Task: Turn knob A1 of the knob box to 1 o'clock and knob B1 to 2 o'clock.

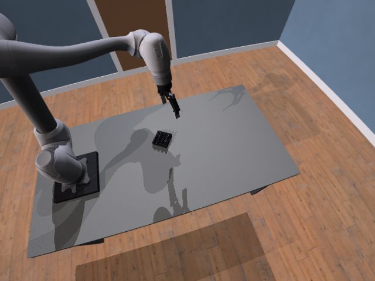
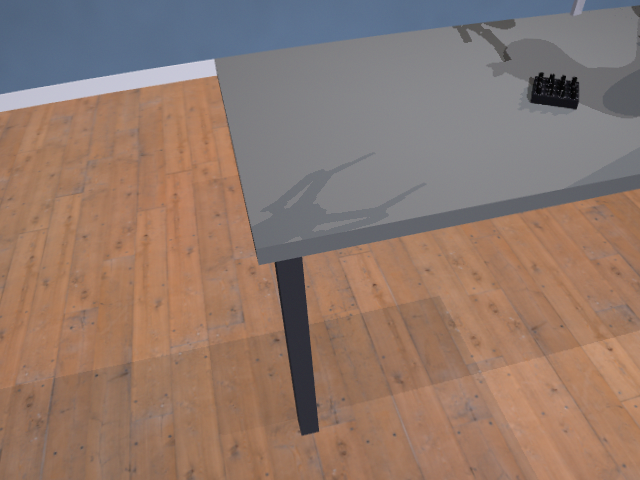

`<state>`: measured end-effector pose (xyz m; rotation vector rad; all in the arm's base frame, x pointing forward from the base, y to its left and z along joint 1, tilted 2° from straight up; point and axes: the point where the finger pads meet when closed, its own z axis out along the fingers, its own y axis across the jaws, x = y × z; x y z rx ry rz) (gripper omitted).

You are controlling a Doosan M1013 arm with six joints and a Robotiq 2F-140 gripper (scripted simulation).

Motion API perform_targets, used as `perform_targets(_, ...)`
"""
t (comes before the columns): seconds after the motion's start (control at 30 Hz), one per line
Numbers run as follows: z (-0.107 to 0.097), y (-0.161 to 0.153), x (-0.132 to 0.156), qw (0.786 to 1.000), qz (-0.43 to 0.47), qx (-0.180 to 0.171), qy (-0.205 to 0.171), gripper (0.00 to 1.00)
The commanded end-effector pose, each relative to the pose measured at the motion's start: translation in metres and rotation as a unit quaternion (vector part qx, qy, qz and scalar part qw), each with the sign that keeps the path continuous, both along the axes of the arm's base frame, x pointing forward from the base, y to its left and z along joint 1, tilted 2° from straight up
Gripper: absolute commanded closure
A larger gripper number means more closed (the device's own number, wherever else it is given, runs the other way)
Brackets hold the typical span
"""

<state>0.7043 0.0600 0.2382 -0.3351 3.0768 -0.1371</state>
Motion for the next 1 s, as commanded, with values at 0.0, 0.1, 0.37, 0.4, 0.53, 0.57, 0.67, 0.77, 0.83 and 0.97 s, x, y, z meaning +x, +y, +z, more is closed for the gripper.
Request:
perform_targets(0.0,0.000,0.000,0.000,1.000,0.000,0.000,0.000,0.00)
perform_targets(0.1,0.000,0.000,0.000,1.000,0.000,0.000,0.000,0.00)
perform_targets(0.37,0.000,0.000,0.000,1.000,0.000,0.000,0.000,0.00)
perform_targets(0.4,0.000,0.000,0.000,1.000,0.000,0.000,0.000,0.00)
perform_targets(0.53,0.000,0.000,0.000,1.000,0.000,0.000,0.000,0.00)
perform_targets(0.57,0.000,0.000,0.000,1.000,0.000,0.000,0.000,0.00)
perform_targets(0.67,-0.001,0.000,-0.001,1.000,0.008,0.000,0.001,0.00)
perform_targets(0.77,-0.006,0.000,-0.004,0.999,0.040,-0.001,0.004,0.00)
perform_targets(0.83,-0.011,0.000,-0.007,0.997,0.078,-0.002,0.008,0.00)
perform_targets(0.97,-0.025,0.000,-0.016,0.985,0.172,-0.004,0.016,0.00)
